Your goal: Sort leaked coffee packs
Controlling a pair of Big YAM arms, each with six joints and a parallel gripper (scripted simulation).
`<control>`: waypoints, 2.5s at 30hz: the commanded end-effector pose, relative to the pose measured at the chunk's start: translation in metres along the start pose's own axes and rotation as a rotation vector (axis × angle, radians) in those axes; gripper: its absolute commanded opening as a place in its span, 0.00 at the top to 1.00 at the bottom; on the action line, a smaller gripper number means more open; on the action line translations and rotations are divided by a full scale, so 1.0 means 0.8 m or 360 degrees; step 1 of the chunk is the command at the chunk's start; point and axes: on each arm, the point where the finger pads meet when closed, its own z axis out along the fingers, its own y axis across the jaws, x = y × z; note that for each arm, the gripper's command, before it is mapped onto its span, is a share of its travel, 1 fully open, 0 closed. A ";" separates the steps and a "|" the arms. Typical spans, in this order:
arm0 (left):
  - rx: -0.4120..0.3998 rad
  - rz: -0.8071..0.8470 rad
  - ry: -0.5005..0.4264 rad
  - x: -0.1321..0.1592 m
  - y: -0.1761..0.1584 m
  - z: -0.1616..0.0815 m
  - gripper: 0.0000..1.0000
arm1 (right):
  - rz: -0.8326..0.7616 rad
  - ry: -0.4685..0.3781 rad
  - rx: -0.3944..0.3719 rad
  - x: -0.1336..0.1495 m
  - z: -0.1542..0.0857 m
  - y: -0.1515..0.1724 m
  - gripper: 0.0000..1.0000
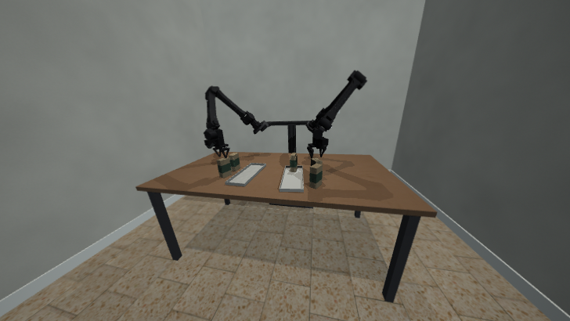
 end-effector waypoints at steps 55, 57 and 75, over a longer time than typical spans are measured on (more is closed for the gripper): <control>0.0018 0.0002 -0.0032 -0.015 -0.005 0.057 0.24 | 0.0015 -0.0037 -0.0011 -0.017 0.053 0.002 0.24; 0.0018 0.0002 -0.0032 -0.015 -0.005 0.057 0.24 | 0.0015 -0.0037 -0.0011 -0.017 0.053 0.002 0.24; 0.0018 0.0002 -0.0032 -0.015 -0.005 0.057 0.77 | 0.0016 -0.0087 -0.0027 -0.029 0.040 0.006 0.77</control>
